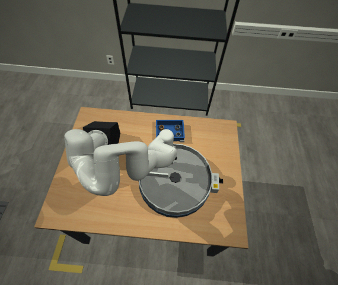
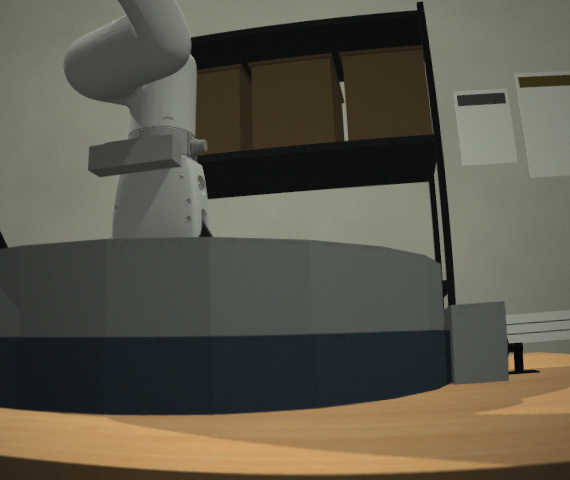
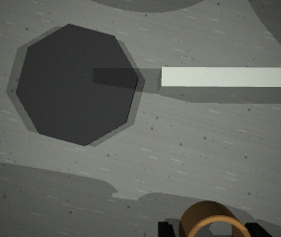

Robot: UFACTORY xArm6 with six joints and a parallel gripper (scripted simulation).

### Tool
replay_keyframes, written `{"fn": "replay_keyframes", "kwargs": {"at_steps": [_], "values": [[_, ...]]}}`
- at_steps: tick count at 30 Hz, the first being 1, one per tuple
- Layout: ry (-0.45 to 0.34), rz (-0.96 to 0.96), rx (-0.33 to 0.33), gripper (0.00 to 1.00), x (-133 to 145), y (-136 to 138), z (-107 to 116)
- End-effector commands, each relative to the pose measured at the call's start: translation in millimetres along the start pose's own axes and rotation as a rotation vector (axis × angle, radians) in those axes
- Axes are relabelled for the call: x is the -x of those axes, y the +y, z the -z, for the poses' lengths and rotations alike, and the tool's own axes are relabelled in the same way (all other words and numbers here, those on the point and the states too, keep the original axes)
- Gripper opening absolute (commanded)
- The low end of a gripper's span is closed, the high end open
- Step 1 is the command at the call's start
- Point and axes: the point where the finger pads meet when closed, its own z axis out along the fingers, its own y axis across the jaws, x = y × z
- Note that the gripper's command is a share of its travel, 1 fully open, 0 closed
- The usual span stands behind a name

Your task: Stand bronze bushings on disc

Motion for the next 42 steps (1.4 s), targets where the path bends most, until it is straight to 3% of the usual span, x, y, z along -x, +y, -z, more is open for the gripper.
{"fn": "replay_keyframes", "kwargs": {"at_steps": [1, 19, 24, 35, 42], "values": [[-0.001, -0.001, -0.003, 0.42, 0.1, -1.4, 1.1], [-0.001, -0.001, -0.003, 0.42, 0.1, -1.4, 3.5], [-0.001, -0.001, -0.003, 0.42, 0.1, -1.3, 11.2], [-0.001, -0.001, -0.003, 0.42, 0.1, -1.2, 57.3], [-0.001, -0.001, -0.003, 0.42, 0.1, -1.2, 61.8]]}}
